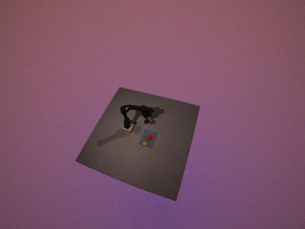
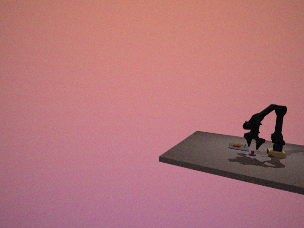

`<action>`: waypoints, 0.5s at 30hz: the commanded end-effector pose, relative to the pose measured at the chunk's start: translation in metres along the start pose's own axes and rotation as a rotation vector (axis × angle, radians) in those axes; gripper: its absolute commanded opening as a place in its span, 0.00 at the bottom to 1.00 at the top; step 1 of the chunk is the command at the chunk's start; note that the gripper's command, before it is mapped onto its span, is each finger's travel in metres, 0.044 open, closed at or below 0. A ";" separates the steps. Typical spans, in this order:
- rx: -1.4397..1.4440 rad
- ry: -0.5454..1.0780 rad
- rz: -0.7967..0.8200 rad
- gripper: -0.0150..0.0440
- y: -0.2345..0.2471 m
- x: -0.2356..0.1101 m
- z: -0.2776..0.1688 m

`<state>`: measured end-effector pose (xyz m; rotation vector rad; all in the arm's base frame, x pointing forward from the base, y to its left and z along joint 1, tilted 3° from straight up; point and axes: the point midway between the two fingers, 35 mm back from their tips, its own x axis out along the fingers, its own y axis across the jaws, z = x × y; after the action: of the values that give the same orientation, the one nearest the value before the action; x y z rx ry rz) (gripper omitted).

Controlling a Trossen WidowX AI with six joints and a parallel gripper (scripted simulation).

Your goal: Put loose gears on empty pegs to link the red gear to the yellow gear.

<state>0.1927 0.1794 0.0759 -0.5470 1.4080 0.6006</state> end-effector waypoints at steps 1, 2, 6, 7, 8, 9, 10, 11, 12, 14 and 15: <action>0.004 0.015 -0.003 1.00 0.000 0.007 -0.003; 0.004 0.015 -0.003 1.00 0.000 0.008 -0.003; 0.004 0.015 -0.003 1.00 0.000 0.013 -0.003; 0.004 0.015 -0.003 1.00 0.000 0.015 -0.003; 0.004 0.015 -0.003 1.00 0.000 0.016 -0.003; 0.004 0.015 -0.003 1.00 0.000 0.018 -0.003; 0.004 0.015 -0.003 1.00 0.000 0.020 -0.003; 0.004 0.015 -0.003 1.00 0.000 0.021 -0.003; 0.004 0.015 -0.003 1.00 0.000 0.023 -0.003; 0.004 0.015 -0.003 1.00 0.000 0.026 -0.003; 0.004 0.015 -0.003 1.00 0.000 0.028 -0.003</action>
<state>0.1935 0.1806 0.0566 -0.5491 1.4110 0.6006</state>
